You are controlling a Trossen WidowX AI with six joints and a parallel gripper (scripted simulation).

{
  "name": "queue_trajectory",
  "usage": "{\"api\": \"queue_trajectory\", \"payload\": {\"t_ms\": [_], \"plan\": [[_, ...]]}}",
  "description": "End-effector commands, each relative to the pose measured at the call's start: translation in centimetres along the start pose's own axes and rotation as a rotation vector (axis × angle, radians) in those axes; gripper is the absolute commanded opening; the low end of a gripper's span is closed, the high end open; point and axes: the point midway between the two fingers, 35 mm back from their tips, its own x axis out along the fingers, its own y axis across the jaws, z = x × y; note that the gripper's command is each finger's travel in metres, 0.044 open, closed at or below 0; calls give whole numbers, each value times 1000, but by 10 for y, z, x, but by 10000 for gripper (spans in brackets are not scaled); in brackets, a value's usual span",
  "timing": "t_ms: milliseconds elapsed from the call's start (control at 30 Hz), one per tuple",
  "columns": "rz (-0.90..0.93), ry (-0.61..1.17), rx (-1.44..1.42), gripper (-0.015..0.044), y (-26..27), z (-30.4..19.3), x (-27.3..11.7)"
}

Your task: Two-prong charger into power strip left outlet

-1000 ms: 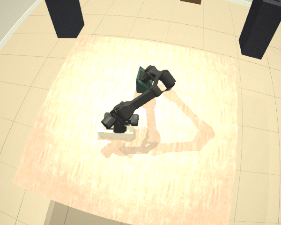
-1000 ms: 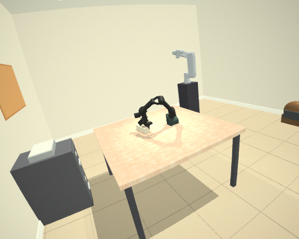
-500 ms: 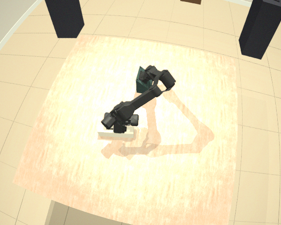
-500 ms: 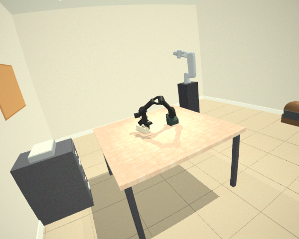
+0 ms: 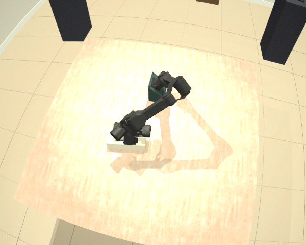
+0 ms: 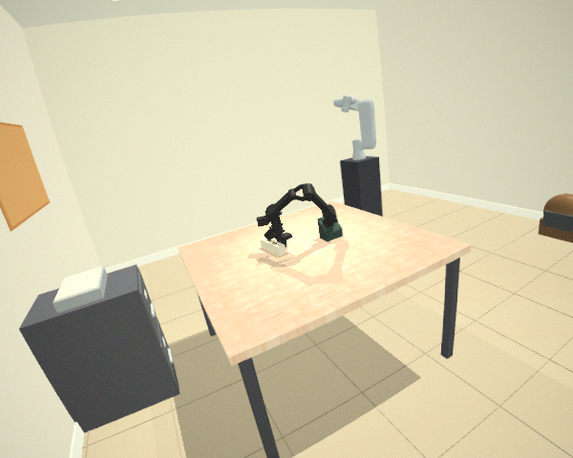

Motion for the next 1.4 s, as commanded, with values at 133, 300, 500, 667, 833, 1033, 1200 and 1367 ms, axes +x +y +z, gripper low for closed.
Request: {"api": "queue_trajectory", "payload": {"t_ms": [133,300,500,667,833,1033,1200,1367], "plan": [[1,-25,-16,0,1,7,-4],[1,-25,-16,0,1,7,-4],[1,-25,-16,0,1,8,-3],[1,-25,-16,0,1,8,-2],[1,-25,-16,0,1,8,-1],[1,-25,-16,0,1,8,-1],[1,-25,-16,0,1,8,0],[1,-25,-16,0,1,8,1]]}}
